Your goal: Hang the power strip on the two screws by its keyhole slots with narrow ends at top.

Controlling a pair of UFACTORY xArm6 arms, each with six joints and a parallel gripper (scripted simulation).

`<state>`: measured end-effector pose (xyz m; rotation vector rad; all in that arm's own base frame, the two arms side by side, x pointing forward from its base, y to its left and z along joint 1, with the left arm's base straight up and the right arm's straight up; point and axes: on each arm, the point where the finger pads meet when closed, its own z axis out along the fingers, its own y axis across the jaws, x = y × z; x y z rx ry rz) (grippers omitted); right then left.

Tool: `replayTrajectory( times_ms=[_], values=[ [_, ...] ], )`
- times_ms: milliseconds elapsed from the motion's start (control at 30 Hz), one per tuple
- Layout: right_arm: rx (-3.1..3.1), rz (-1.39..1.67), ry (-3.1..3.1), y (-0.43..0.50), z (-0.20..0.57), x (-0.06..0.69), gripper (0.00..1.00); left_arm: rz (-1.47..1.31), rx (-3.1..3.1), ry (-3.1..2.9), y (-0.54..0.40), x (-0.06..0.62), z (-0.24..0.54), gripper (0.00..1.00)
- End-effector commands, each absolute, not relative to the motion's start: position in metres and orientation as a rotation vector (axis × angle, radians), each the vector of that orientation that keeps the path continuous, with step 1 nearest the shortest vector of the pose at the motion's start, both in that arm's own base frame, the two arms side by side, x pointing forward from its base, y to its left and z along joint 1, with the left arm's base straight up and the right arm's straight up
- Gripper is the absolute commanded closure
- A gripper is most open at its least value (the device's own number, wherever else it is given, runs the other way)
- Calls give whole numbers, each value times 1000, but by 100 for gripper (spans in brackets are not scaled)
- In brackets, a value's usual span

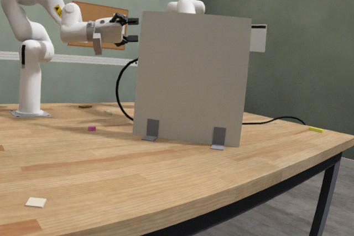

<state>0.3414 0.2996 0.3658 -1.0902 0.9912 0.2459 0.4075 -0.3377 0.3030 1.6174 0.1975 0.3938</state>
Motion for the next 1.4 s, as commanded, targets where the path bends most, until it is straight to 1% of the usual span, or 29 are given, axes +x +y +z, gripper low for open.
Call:
replayTrajectory(
  times_ms=[0, 700, 1367],
  values=[
    [-1137, 239, 947, 302, 371, 343, 0, 372, 1633, 165, -338, 406, 306, 12],
    [-1413, 159, 734, 309, 374, 347, 0, 264, 1776, 15, -326, 394, 301, 12],
    [-1729, 80, 523, 301, 354, 348, 0, 157, 1979, -110, -298, 382, 283, 12]
  ],
)
